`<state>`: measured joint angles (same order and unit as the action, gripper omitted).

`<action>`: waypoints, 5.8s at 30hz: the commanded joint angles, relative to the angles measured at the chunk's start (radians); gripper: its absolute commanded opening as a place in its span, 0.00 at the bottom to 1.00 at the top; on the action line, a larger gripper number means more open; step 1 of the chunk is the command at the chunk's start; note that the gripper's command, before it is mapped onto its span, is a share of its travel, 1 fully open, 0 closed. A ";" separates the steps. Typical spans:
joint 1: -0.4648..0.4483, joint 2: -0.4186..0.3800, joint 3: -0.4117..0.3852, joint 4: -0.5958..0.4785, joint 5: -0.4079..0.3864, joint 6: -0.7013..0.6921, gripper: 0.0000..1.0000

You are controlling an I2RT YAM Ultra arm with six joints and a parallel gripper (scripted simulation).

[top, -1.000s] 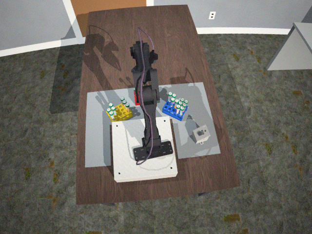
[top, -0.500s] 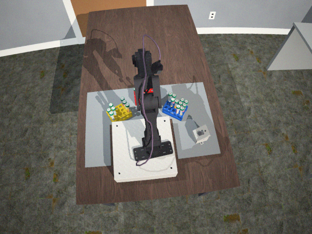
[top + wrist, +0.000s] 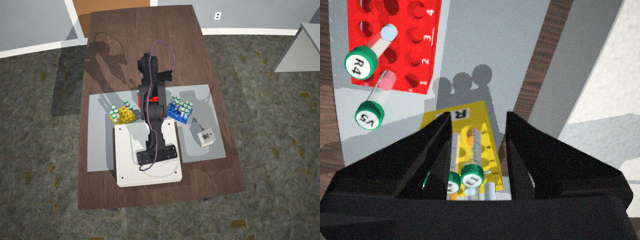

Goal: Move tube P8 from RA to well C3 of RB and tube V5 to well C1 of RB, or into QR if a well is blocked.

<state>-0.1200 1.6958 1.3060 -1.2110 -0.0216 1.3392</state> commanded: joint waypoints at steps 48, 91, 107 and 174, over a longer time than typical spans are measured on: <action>-0.448 0.046 0.056 0.016 0.011 -0.417 0.30; -0.448 0.098 -0.082 0.219 0.011 -0.412 0.30; -0.450 0.095 -0.102 0.234 0.011 -0.414 0.30; -0.454 0.140 -0.102 0.265 0.013 -0.417 0.00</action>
<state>-0.5671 1.8233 1.1755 -0.9459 -0.0109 0.9237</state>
